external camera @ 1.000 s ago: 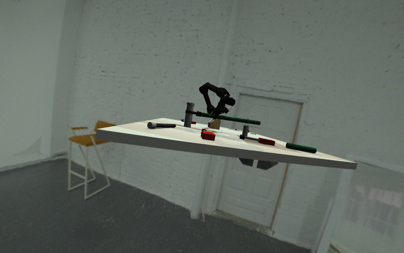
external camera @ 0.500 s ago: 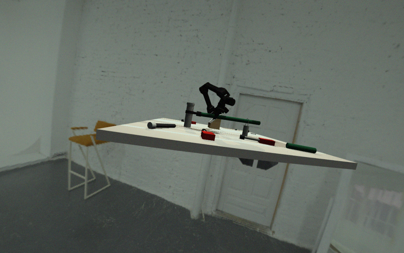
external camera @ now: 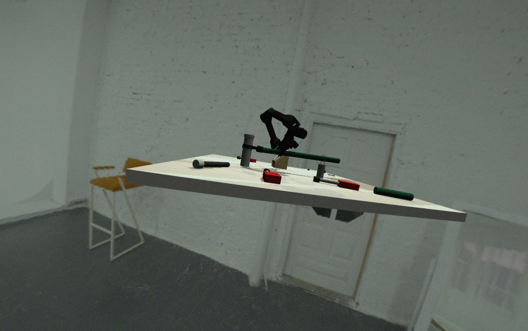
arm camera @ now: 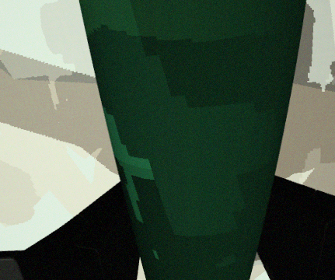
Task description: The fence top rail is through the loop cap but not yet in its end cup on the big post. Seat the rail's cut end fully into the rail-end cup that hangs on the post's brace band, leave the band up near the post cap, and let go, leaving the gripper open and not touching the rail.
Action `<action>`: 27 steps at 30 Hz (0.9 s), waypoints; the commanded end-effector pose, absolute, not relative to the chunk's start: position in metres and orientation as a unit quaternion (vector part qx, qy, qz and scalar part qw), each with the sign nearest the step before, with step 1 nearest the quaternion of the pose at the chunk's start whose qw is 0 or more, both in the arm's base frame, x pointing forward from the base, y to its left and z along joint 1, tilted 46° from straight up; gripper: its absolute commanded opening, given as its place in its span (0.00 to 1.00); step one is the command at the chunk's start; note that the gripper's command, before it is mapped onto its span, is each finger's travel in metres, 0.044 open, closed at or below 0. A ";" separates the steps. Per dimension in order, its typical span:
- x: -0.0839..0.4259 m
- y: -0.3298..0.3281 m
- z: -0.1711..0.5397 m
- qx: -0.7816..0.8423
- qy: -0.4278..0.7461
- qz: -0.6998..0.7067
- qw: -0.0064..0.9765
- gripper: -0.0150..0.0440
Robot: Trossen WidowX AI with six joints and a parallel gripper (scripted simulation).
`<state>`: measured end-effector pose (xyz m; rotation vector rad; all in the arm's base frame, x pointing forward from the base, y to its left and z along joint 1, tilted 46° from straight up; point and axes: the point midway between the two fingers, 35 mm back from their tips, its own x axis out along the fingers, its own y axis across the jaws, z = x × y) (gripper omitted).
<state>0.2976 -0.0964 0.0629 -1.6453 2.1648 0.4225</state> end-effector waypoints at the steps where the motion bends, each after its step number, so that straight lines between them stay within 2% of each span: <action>1: 0.299 -0.097 0.070 -0.591 0.769 0.148 0.194 0.25; 27: 0.299 -0.105 0.086 -0.591 0.769 0.148 0.194 0.25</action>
